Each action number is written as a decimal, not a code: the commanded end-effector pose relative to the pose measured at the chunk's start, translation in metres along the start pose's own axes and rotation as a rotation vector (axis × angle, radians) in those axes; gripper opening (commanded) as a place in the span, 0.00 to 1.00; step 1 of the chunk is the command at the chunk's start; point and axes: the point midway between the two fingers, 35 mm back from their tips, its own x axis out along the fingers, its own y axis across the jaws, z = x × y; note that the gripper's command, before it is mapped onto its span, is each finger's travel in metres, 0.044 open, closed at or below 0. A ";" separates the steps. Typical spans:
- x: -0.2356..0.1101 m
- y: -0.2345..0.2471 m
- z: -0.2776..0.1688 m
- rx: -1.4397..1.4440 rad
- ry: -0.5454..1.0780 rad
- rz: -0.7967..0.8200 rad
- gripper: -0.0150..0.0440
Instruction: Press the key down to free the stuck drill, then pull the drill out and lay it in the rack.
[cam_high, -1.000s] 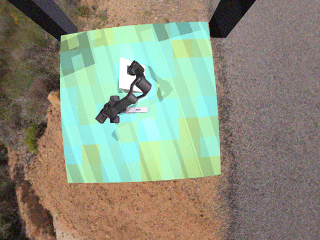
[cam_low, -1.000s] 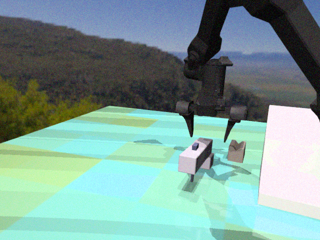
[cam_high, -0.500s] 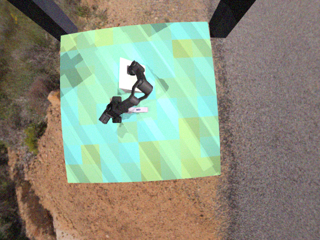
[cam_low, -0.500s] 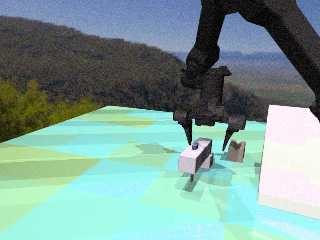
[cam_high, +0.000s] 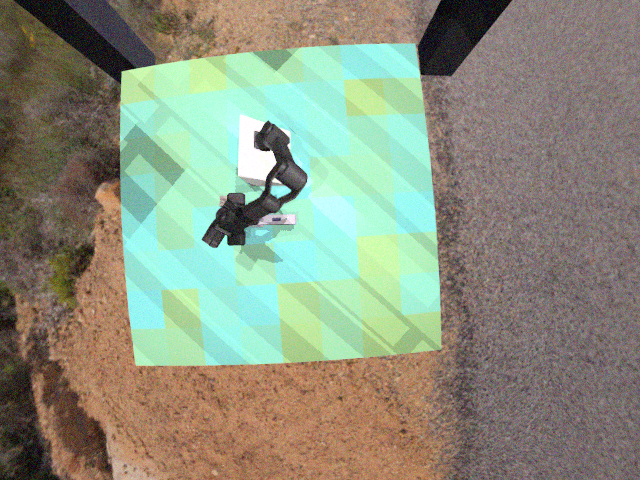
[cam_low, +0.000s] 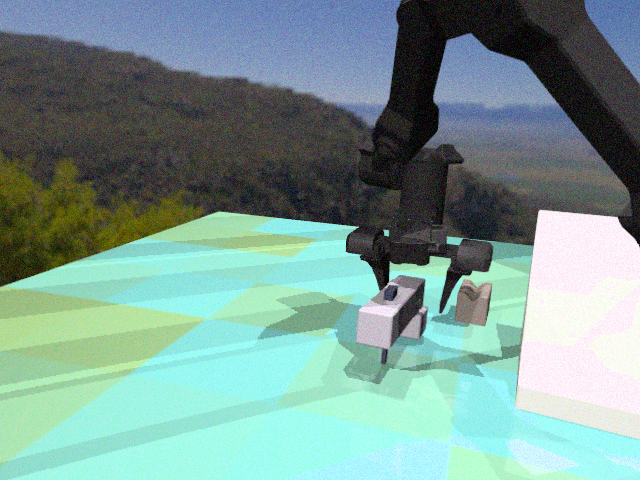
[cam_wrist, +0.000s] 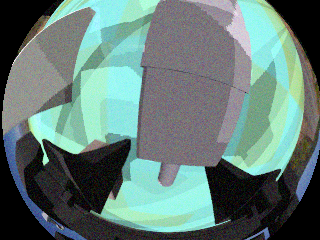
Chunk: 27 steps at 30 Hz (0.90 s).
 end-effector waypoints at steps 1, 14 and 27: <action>0.000 0.000 0.000 -0.001 0.000 0.000 0.73; 0.000 0.000 0.000 -0.001 0.000 0.000 0.25; 0.001 0.000 -0.010 0.005 -0.004 0.000 0.25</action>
